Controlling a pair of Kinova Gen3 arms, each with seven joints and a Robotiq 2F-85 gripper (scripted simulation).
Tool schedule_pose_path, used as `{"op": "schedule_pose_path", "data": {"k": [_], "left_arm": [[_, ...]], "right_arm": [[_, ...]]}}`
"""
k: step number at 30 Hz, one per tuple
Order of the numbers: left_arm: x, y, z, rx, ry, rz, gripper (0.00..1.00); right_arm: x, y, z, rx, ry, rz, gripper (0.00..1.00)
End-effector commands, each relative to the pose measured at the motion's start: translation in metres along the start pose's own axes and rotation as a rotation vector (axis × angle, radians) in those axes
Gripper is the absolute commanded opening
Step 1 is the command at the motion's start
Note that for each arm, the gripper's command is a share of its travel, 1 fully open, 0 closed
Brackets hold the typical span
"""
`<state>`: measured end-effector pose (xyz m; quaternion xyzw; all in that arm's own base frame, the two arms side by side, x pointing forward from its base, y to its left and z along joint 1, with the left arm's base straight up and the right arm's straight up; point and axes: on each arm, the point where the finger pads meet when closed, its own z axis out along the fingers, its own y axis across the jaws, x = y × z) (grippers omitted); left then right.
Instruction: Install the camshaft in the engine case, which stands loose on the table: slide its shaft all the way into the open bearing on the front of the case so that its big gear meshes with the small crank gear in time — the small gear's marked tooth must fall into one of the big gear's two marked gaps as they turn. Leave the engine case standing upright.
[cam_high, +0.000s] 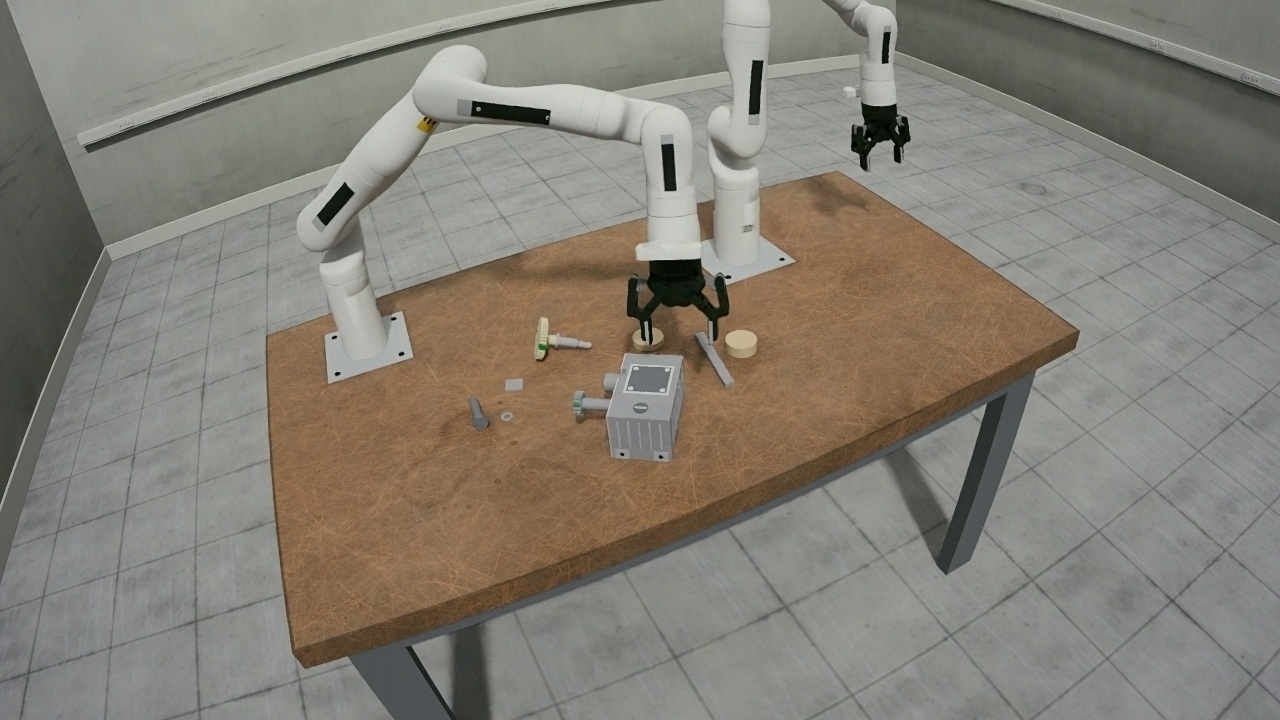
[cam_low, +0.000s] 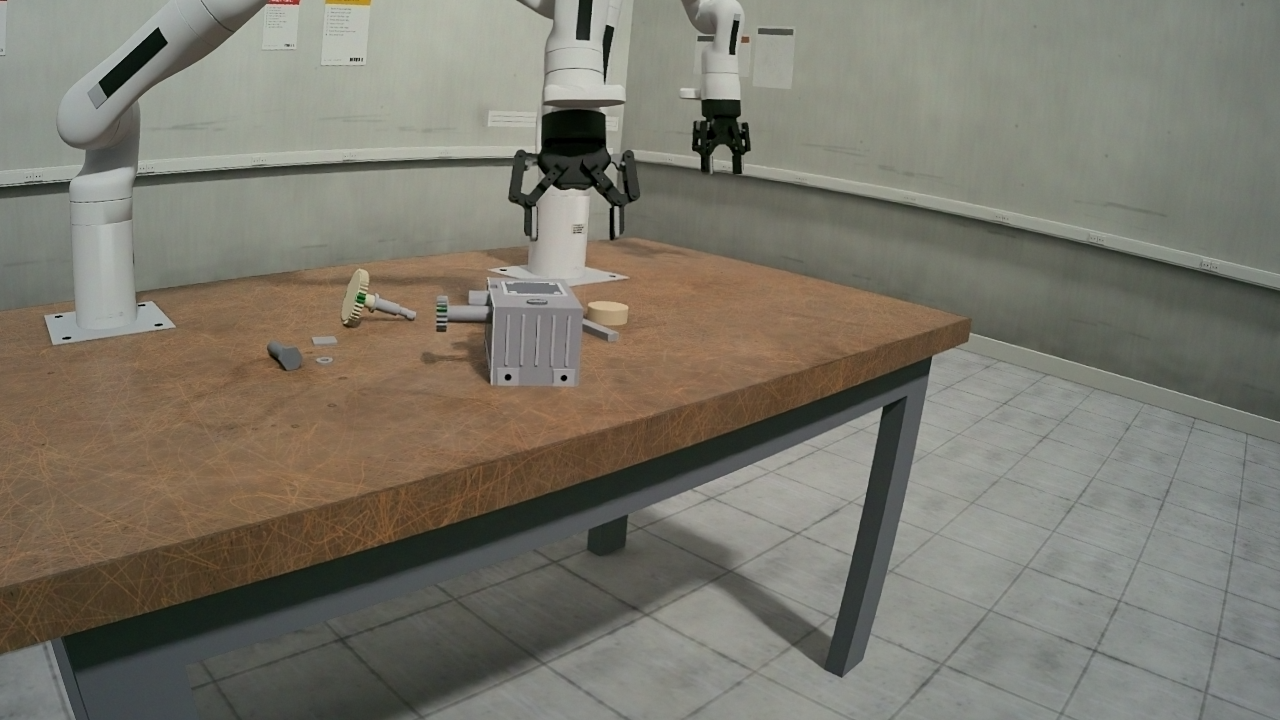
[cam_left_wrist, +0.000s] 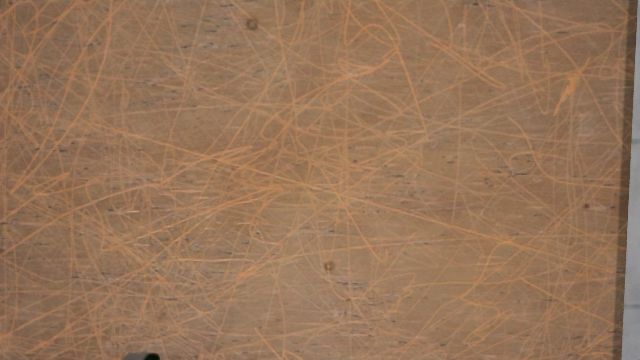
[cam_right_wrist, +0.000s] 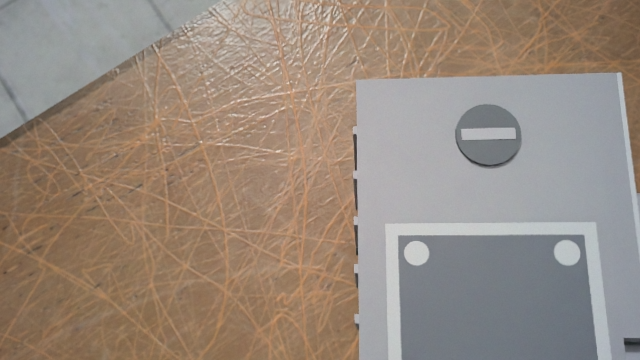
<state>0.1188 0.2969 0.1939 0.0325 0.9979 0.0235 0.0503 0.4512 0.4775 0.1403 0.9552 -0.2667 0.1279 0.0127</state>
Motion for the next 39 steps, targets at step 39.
{"op": "schedule_pose_path", "data": {"k": [39], "left_arm": [[0.0, 0.0, 0.0, -0.001, 0.0, 0.0, 1.0]], "right_arm": [[-0.004, 0.046, 0.002, -0.133, -0.041, 0.418, 1.0]]}}
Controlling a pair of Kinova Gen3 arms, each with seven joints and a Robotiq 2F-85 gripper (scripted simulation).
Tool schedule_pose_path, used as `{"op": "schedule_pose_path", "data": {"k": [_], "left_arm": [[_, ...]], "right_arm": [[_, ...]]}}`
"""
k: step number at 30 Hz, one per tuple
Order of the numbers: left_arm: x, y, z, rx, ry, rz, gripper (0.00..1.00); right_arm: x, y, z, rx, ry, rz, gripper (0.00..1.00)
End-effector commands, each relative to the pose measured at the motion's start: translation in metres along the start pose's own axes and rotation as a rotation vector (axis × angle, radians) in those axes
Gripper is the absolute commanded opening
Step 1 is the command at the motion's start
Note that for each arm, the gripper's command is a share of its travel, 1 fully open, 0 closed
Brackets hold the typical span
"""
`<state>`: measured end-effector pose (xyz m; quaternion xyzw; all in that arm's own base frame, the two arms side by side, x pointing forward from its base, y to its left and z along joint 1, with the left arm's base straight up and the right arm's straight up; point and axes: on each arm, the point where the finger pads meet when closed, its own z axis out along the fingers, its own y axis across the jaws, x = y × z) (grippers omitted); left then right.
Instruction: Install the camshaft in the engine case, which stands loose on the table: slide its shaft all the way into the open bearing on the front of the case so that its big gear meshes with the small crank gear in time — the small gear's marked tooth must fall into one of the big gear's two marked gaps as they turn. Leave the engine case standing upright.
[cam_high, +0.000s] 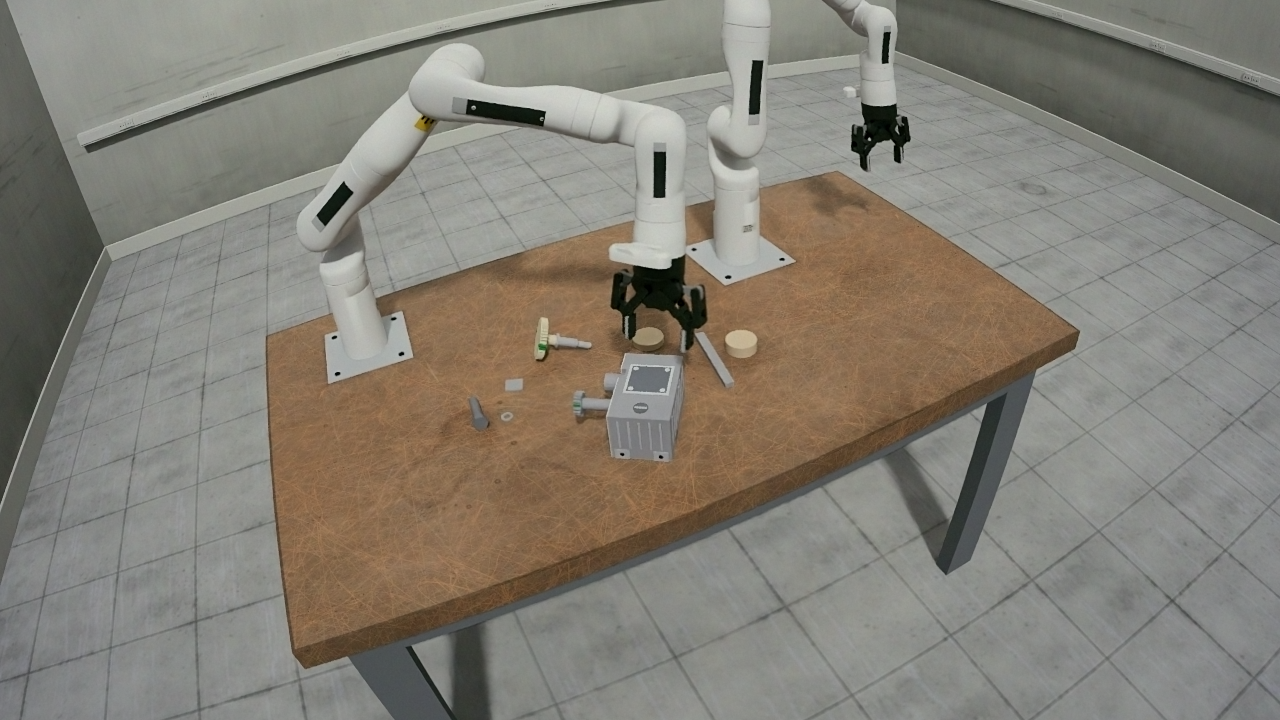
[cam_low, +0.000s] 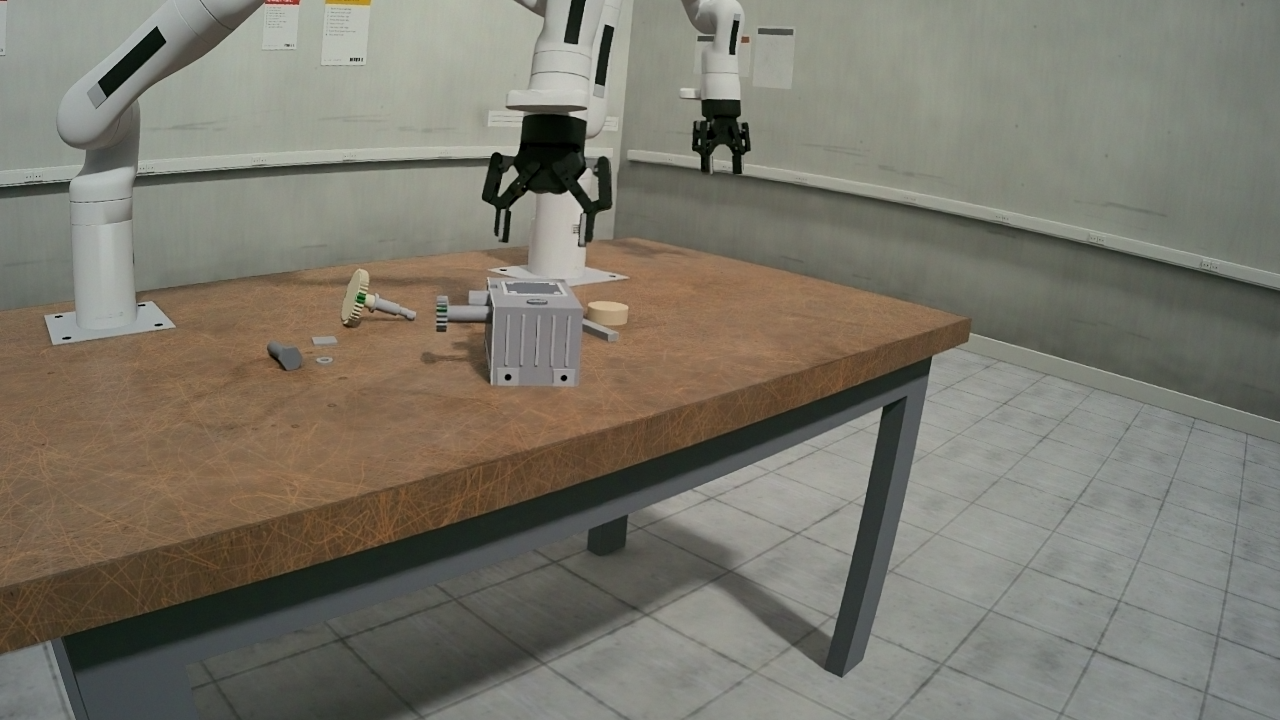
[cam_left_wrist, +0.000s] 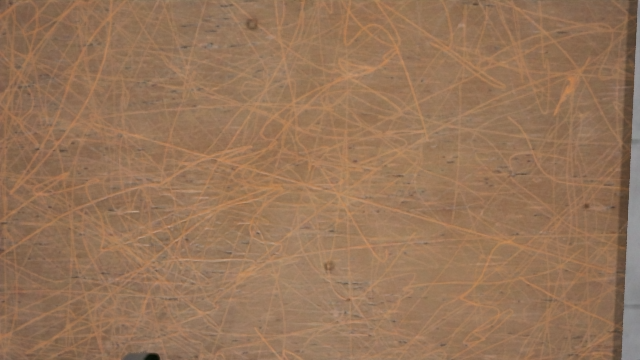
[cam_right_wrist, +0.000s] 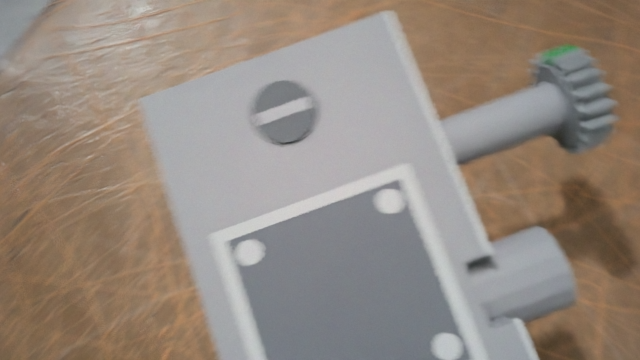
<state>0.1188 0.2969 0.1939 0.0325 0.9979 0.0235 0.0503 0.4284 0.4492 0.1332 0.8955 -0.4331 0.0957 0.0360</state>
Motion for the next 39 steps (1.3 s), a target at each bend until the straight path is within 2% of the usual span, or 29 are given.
{"op": "schedule_pose_path", "data": {"k": [1, 9, 11, 20, 26, 28, 39], "left_arm": [[0.0, 0.0, 0.0, -0.001, 0.0, 0.0, 1.0], [0.0, 0.0, 0.0, -0.001, 0.0, 0.0, 1.0], [0.0, 0.0, 0.0, -0.001, 0.0, 0.0, 1.0], [0.0, 0.0, 0.0, -0.001, 0.0, 0.0, 1.0], [0.0, 0.0, 0.0, -0.001, 0.0, 0.0, 1.0], [0.0, 0.0, 0.0, -0.001, 0.0, 0.0, 1.0], [0.0, 0.0, 0.0, -0.001, 0.0, 0.0, 1.0]], "right_arm": [[0.006, 0.012, -0.001, -0.034, -0.003, 0.103, 1.0], [0.011, 0.039, 0.001, -0.121, -0.007, 0.369, 1.0], [0.011, 0.039, 0.001, -0.121, -0.007, 0.369, 1.0], [0.015, 0.074, -0.001, -0.239, 0.013, 0.724, 1.0], [0.016, 0.098, -0.004, -0.325, 0.045, 0.977, 1.0], [0.016, 0.098, -0.004, -0.325, 0.045, 0.977, 1.0], [0.015, 0.138, -0.016, -0.487, 0.146, 1.437, 1.0]]}}
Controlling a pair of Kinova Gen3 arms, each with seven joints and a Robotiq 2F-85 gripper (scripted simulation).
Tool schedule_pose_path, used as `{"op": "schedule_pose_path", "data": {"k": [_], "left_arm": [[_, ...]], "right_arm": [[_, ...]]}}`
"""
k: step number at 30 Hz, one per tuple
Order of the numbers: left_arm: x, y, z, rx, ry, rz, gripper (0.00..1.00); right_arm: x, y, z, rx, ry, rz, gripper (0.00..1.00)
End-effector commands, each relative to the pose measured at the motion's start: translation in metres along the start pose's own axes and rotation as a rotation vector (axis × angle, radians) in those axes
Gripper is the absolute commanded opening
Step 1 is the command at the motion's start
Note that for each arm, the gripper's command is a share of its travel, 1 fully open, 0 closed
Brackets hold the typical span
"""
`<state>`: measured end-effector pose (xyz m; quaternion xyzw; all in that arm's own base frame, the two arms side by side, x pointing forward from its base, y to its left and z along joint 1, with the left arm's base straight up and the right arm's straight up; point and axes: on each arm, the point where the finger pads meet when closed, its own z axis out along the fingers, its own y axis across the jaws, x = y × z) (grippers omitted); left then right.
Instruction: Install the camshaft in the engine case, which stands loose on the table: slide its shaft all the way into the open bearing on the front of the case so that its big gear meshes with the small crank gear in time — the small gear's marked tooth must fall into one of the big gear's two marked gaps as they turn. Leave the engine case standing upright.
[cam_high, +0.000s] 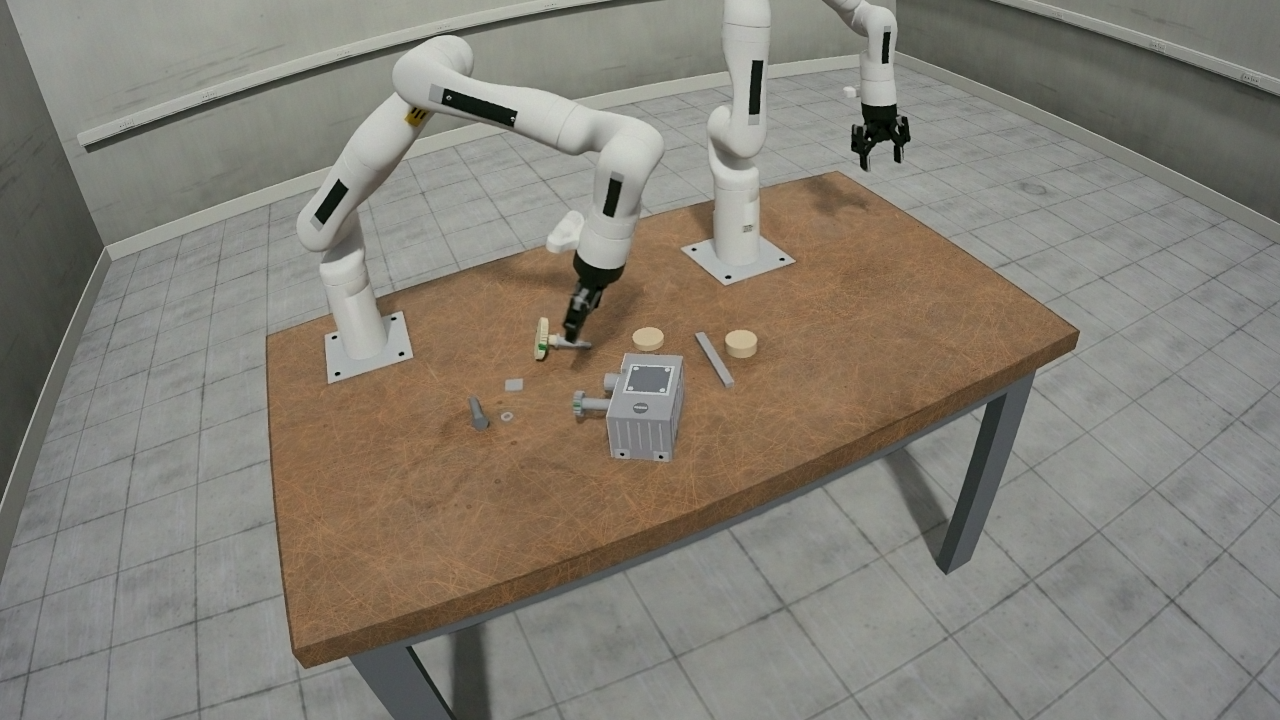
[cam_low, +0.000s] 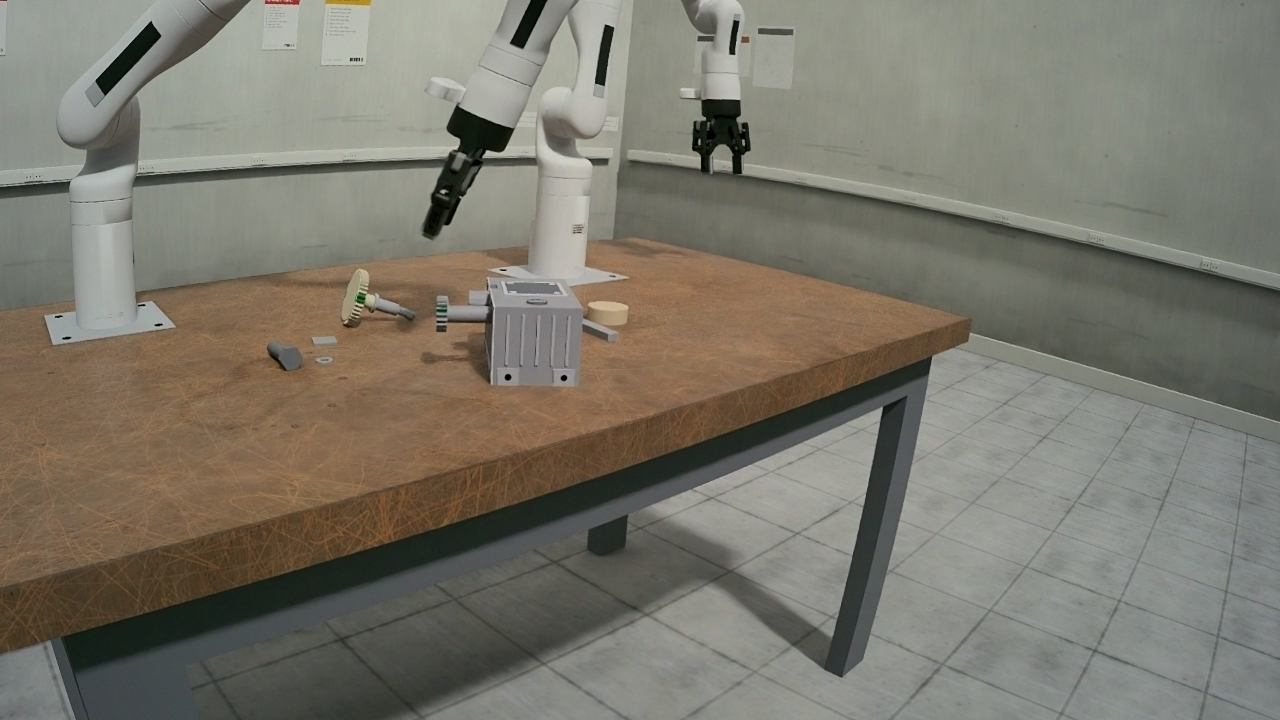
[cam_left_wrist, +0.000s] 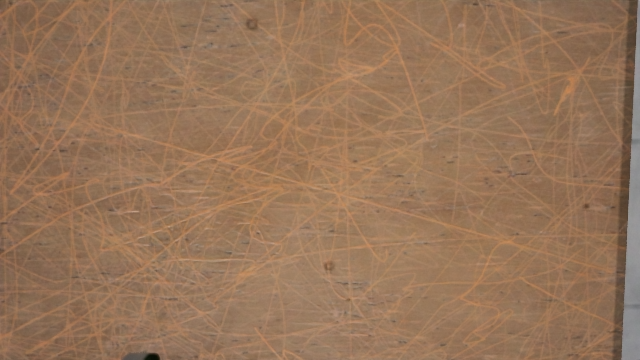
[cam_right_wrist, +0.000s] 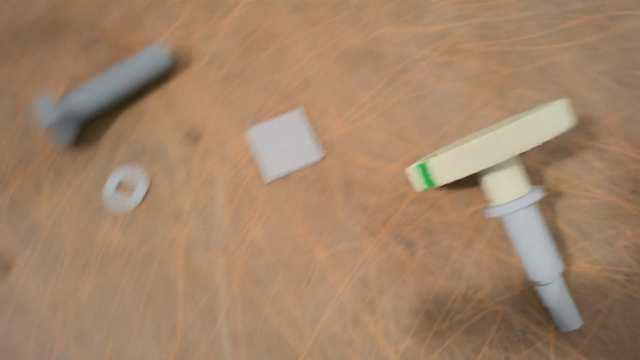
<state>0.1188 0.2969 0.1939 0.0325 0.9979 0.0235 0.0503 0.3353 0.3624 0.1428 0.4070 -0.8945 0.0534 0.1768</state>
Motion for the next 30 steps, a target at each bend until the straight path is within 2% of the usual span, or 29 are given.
{"op": "schedule_pose_path", "data": {"k": [1, 4, 6, 20, 23, 30], "left_arm": [[0.0, 0.0, 0.0, -0.001, 0.0, 0.0, 1.0], [0.0, 0.0, 0.0, -0.001, 0.0, 0.0, 1.0], [0.0, 0.0, 0.0, -0.001, 0.0, 0.0, 1.0], [0.0, 0.0, 0.0, -0.001, 0.0, 0.0, 1.0], [0.0, 0.0, 0.0, -0.001, 0.0, 0.0, 1.0], [0.0, 0.0, 0.0, -0.001, 0.0, 0.0, 1.0]], "right_arm": [[0.016, 0.002, -0.002, -0.037, 0.034, 0.157, 1.0], [0.026, 0.005, -0.003, -0.064, 0.064, 0.279, 1.0], [0.026, 0.005, -0.003, -0.064, 0.064, 0.279, 1.0], [0.061, 0.022, -0.009, -0.151, 0.206, 0.759, 1.0], [0.063, 0.024, -0.009, -0.155, 0.216, 0.785, 1.0], [0.074, 0.033, -0.013, -0.178, 0.276, 0.941, 1.0]]}}
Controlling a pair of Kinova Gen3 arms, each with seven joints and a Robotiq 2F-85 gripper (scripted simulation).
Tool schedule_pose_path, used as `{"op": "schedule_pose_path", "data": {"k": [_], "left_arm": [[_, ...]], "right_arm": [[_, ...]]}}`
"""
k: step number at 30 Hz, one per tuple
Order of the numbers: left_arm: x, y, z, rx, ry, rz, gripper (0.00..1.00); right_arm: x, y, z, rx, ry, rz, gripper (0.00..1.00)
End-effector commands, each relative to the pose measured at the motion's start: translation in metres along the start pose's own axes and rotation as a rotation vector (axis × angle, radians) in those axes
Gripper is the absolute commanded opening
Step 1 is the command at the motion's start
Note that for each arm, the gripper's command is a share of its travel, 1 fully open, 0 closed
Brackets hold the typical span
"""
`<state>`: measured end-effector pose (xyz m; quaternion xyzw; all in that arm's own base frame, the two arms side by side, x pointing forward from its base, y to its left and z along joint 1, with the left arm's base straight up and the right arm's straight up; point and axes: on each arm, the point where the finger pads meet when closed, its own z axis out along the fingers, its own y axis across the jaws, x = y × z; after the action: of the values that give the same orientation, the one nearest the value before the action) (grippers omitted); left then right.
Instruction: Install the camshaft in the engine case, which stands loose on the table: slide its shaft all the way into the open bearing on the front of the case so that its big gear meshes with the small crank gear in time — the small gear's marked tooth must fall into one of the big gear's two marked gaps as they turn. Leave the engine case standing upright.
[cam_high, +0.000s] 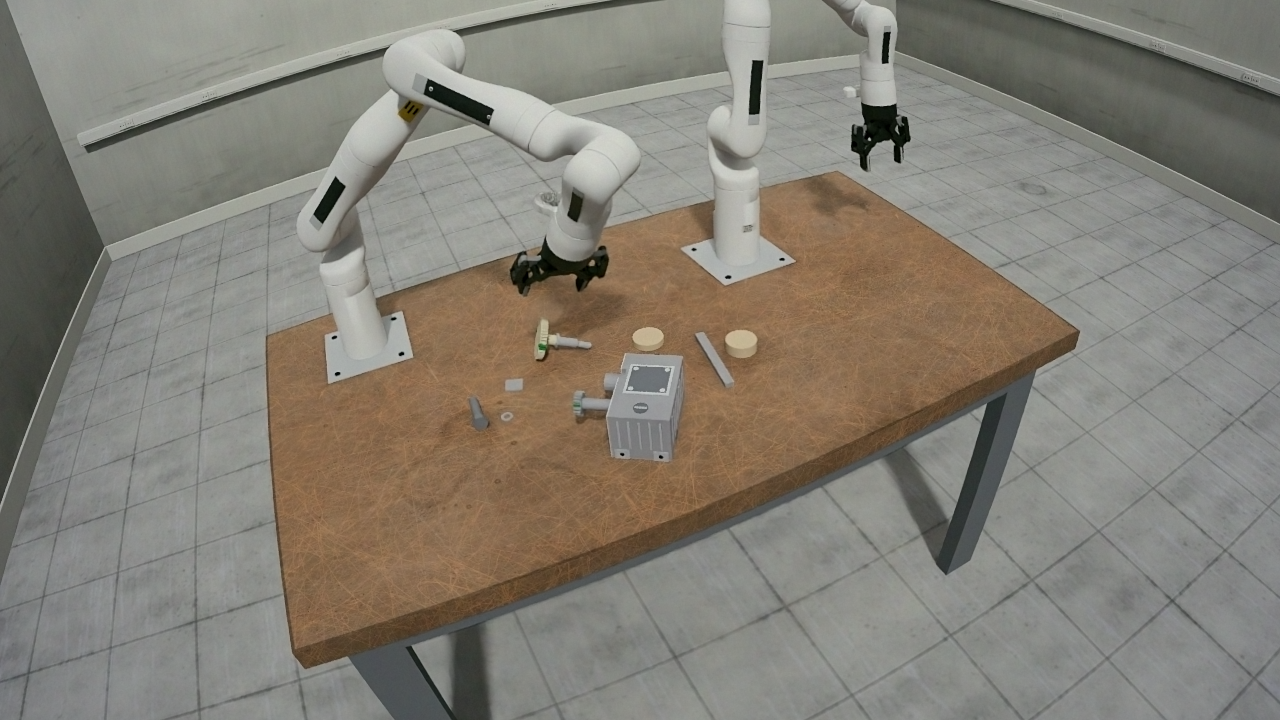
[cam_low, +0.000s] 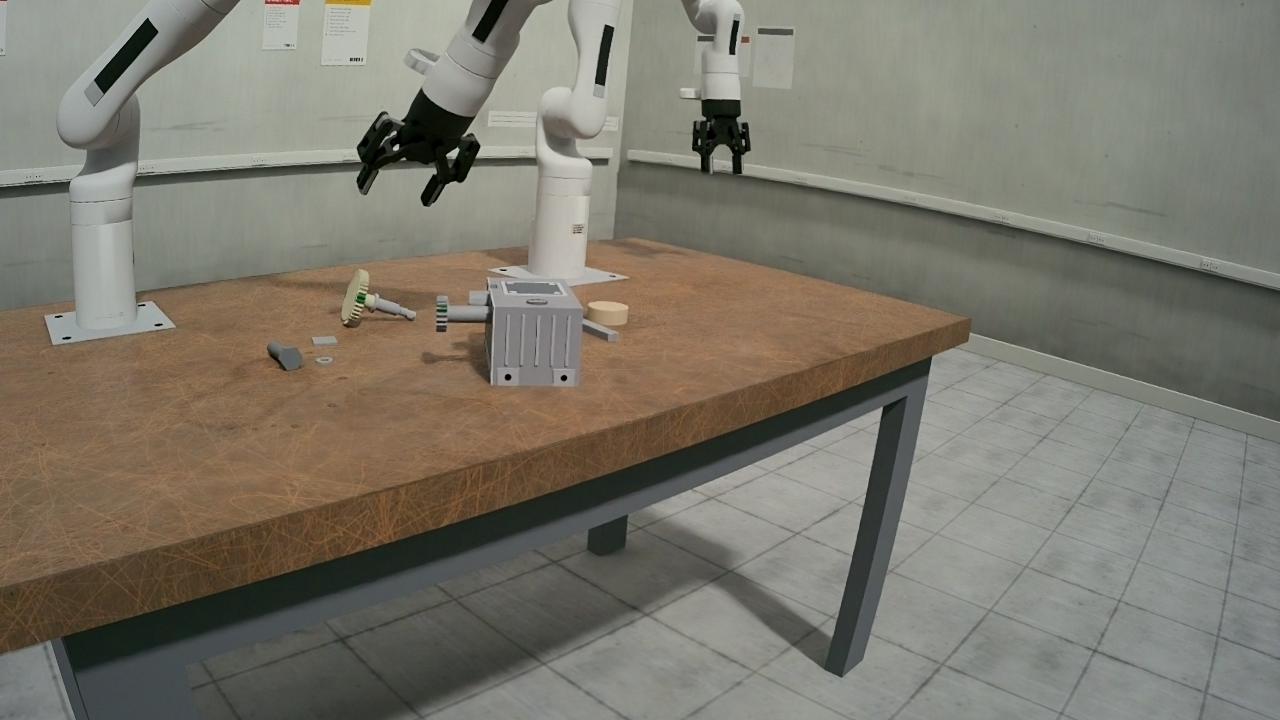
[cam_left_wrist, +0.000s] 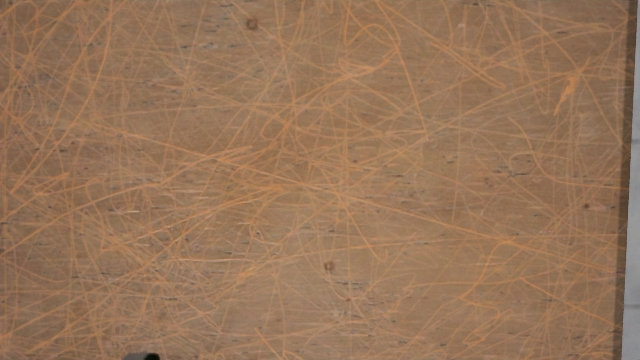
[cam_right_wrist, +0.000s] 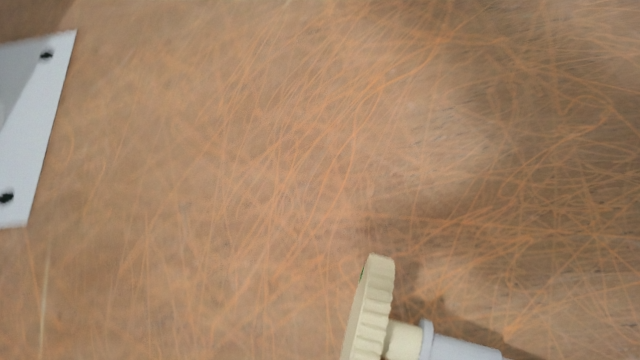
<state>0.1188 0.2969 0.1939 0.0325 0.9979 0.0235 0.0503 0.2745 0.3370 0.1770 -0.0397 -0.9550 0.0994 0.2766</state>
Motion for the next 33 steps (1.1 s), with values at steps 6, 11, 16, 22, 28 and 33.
{"op": "schedule_pose_path", "data": {"k": [6, 11, 16, 22, 28, 33], "left_arm": [[0.0, 0.0, 0.0, -0.001, 0.0, 0.0, 1.0], [0.0, 0.0, 0.0, -0.001, 0.0, 0.0, 1.0], [0.0, 0.0, 0.0, -0.001, 0.0, 0.0, 1.0], [0.0, 0.0, 0.0, -0.001, 0.0, 0.0, 1.0], [0.0, 0.0, 0.0, -0.001, 0.0, 0.0, 1.0], [0.0, 0.0, 0.0, -0.001, 0.0, 0.0, 1.0]], "right_arm": [[0.015, -0.006, -0.003, -0.011, 0.055, 0.156, 1.0], [0.014, -0.009, -0.004, -0.008, 0.056, 0.193, 1.0], [0.019, -0.009, -0.004, -0.011, 0.075, 0.233, 1.0], [0.02, -0.009, -0.005, -0.014, 0.08, 0.256, 1.0], [0.02, -0.009, -0.005, -0.014, 0.081, 0.26, 1.0], [0.02, -0.009, -0.005, -0.014, 0.081, 0.261, 1.0]]}}
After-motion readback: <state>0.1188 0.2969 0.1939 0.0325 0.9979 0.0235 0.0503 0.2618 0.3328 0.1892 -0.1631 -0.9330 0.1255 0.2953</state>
